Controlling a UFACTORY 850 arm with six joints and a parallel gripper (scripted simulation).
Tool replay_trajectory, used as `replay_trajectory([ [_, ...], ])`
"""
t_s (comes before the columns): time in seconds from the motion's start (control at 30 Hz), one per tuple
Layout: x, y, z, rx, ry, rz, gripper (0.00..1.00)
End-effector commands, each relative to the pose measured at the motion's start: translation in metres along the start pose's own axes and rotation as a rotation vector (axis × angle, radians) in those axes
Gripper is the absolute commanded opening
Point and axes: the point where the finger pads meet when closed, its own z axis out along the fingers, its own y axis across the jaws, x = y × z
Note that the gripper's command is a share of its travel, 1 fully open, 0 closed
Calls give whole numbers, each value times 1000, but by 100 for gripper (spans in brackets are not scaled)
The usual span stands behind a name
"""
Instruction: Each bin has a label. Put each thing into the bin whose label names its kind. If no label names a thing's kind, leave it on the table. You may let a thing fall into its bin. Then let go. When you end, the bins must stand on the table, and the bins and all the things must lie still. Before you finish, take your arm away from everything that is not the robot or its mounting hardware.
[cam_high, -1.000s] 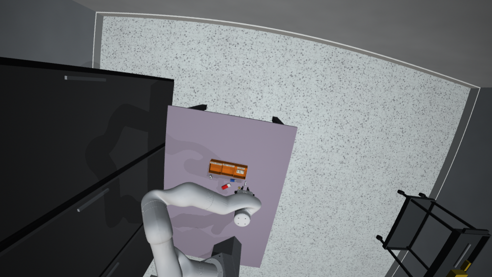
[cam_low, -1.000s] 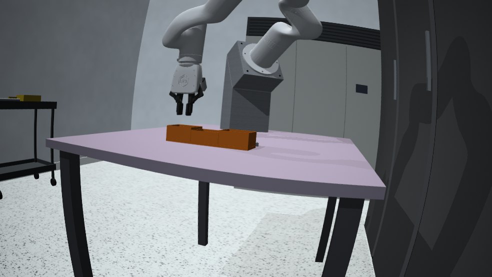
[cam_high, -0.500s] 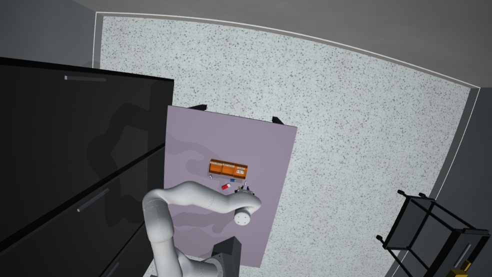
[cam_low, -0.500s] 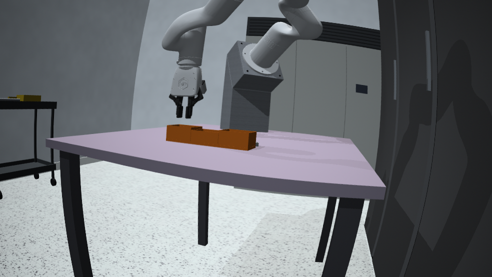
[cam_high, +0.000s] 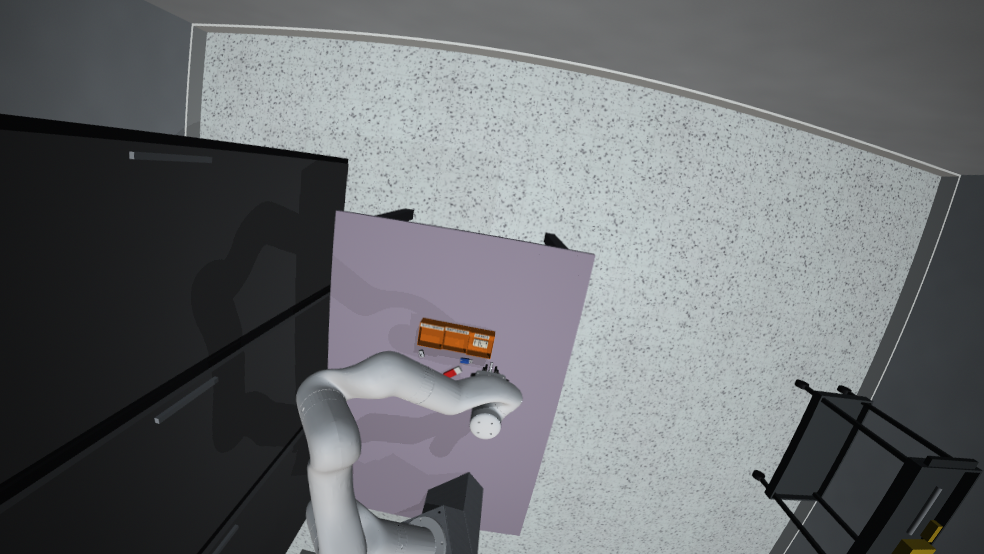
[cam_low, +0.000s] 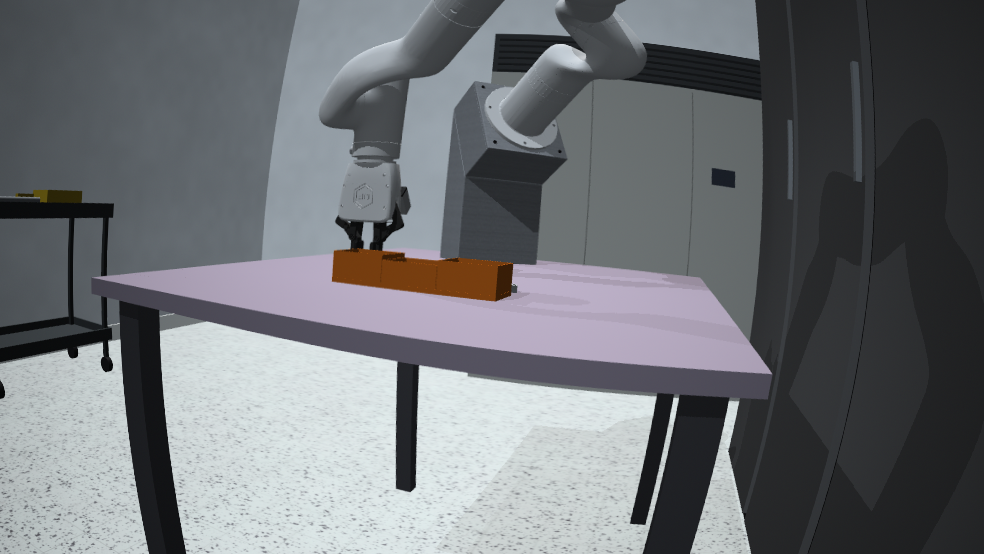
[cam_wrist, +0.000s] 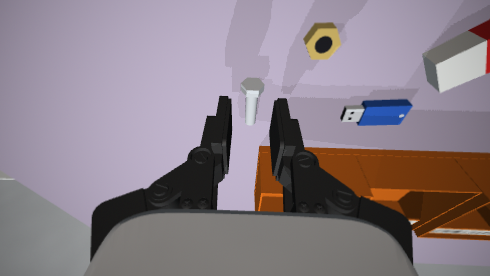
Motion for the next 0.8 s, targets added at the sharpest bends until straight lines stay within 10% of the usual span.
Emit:
replay_trajectory([
  [0.0,-1,-1,3,1,-1,0,29],
  [0.77,-1,-1,15,1,-1,0,29],
])
